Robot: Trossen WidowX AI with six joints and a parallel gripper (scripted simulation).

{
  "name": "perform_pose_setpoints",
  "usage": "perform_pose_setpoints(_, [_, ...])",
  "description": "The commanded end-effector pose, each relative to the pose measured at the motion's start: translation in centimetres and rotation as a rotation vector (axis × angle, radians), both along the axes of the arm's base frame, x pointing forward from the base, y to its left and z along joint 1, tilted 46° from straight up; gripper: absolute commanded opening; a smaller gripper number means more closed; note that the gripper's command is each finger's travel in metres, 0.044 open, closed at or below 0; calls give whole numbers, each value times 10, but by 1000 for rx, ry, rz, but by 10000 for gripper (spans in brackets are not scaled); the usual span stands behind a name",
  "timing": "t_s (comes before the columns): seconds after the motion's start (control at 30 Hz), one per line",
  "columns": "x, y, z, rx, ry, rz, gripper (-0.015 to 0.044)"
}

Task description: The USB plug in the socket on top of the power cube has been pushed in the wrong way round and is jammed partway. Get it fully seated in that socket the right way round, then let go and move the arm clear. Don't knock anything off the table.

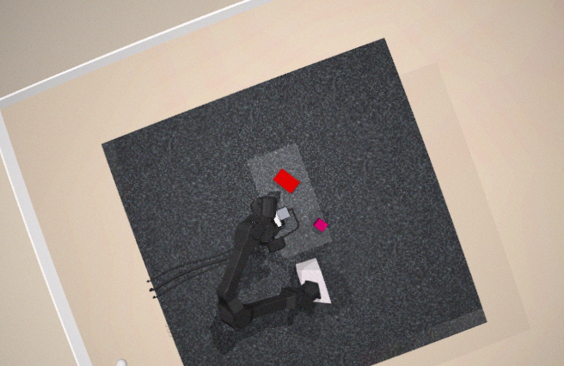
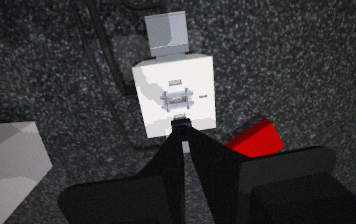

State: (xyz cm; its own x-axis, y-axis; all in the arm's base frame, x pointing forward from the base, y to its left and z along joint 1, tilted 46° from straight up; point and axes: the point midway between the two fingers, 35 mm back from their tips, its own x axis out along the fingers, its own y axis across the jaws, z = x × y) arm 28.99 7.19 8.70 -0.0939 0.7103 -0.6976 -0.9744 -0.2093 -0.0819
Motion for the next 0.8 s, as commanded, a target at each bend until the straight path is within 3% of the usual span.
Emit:
perform_pose_setpoints(0.0, [0,1,0,6,0,0,0])
perform_pose_setpoints(0.77, [0,3,-1,24,3,2,0])
